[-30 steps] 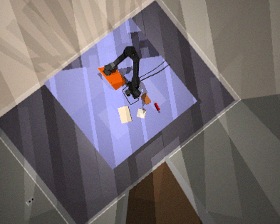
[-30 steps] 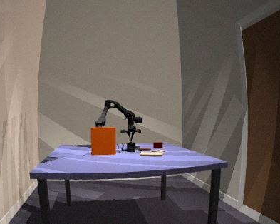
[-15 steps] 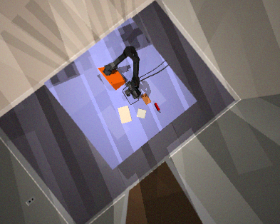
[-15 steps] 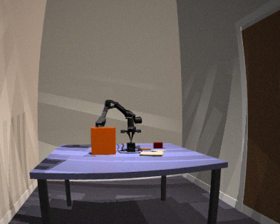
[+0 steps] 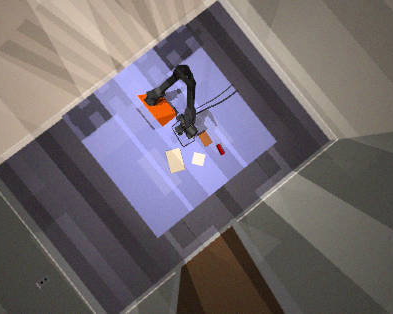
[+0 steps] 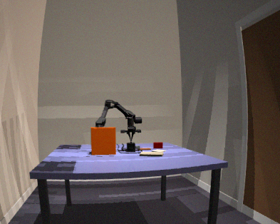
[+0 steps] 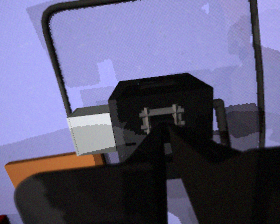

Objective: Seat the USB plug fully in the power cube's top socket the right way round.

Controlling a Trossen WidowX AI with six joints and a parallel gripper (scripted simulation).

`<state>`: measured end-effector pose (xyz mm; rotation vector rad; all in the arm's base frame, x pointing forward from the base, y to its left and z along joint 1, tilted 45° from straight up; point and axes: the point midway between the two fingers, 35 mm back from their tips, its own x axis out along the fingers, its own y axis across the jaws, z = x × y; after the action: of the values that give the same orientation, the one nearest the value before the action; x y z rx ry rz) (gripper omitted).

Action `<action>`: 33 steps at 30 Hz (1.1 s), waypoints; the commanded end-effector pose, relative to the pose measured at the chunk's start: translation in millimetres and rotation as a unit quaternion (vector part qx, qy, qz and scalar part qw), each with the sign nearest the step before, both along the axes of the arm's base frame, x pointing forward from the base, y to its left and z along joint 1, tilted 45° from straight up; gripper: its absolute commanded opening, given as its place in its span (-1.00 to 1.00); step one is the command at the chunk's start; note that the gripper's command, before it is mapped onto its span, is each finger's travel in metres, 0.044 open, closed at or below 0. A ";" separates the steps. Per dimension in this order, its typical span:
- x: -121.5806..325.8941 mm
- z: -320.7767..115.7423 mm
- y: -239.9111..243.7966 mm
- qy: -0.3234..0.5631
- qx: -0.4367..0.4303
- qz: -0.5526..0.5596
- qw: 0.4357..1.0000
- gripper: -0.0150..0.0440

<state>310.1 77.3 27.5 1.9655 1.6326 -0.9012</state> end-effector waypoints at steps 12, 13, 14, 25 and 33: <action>-0.5 -1.0 3.0 0.000 0.000 0.004 1.000 -0.49; -0.5 -1.0 3.0 0.000 0.000 0.004 1.000 -0.49; 0.0 -0.1 0.1 0.000 0.000 0.000 1.000 -0.40; 0.0 -0.1 0.1 0.000 0.000 0.000 1.000 -0.17; 0.0 -0.1 0.1 0.000 0.000 0.000 1.000 -0.17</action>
<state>310.2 77.4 27.4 1.9654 1.6325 -0.9006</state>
